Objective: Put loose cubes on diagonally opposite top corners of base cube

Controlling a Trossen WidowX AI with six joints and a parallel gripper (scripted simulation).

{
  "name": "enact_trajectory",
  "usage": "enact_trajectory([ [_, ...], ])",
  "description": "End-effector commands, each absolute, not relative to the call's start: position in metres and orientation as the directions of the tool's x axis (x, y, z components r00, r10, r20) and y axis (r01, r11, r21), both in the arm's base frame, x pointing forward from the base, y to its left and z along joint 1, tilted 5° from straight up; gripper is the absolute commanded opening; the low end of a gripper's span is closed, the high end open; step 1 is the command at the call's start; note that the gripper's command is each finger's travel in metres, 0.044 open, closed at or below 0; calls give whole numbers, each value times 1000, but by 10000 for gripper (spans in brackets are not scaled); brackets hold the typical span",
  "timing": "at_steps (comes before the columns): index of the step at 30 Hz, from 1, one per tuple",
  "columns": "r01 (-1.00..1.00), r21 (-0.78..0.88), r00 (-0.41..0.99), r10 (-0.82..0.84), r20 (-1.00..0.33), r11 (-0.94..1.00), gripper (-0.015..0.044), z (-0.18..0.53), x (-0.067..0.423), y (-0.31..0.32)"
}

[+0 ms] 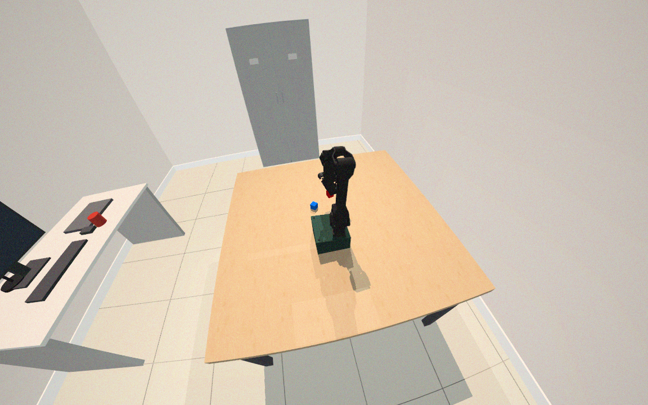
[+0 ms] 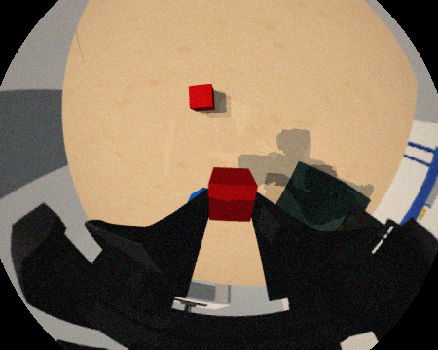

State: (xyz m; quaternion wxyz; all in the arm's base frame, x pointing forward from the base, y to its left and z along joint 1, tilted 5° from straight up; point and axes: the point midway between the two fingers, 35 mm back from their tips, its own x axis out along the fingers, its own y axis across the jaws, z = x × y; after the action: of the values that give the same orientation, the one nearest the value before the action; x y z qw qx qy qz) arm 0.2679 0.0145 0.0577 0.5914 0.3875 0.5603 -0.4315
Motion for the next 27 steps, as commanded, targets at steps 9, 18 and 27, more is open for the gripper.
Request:
enact_trajectory([
  [9,958,-19,3,-77,-997,287,105,56,274,34],
  [18,971,-14,4,-74,-997,241,105,46,280,59],
  [27,981,-10,4,-71,-997,194,105,34,284,85],
])
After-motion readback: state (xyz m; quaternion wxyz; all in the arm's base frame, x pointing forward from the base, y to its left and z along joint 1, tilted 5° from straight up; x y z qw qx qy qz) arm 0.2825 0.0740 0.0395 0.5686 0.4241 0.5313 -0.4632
